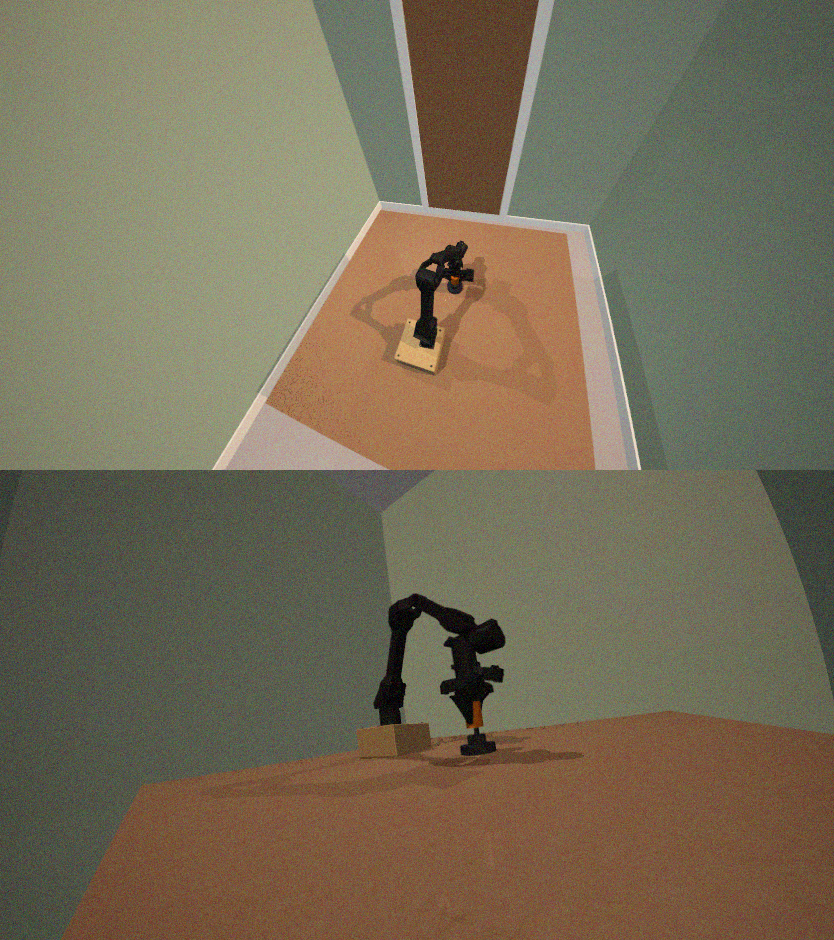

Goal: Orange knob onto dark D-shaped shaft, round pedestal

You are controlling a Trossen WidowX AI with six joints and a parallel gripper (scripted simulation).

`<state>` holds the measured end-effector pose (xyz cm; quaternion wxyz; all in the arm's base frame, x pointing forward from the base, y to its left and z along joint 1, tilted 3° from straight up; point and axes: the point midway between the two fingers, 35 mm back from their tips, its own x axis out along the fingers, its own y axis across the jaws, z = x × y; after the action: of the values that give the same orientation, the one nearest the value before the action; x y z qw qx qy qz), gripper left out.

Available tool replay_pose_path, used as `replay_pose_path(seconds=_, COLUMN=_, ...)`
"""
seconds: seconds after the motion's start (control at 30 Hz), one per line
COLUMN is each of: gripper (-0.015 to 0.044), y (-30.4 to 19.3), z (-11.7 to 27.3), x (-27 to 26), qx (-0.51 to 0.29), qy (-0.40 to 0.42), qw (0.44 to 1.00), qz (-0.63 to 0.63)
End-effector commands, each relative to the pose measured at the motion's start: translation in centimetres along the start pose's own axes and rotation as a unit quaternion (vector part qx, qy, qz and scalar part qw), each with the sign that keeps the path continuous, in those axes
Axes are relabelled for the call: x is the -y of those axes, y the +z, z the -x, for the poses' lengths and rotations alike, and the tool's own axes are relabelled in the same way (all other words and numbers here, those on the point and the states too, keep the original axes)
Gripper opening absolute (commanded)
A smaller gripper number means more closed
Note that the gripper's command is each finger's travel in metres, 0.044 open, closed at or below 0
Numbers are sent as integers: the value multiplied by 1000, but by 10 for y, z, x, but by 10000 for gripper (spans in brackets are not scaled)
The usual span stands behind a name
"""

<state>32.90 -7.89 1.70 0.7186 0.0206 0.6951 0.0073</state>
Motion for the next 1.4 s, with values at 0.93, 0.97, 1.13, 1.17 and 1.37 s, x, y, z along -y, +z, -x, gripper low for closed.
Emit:
replay_pose_path(seconds=0.93, gripper=0, y=1, z=-1, x=0, qx=0, qy=0, qw=995, qz=105)
replay_pose_path(seconds=0.97, gripper=0, y=1, z=0, x=0, qx=0, qy=0, qw=995, qz=105)
replay_pose_path(seconds=1.13, gripper=0, y=2, z=4, x=0, qx=0, qy=0, qw=994, qz=109)
replay_pose_path(seconds=1.17, gripper=0, y=2, z=4, x=0, qx=0, qy=0, qw=993, qz=117)
replay_pose_path(seconds=1.37, gripper=0, y=0, z=2, x=0, qx=0, qy=0, qw=978, qz=208)
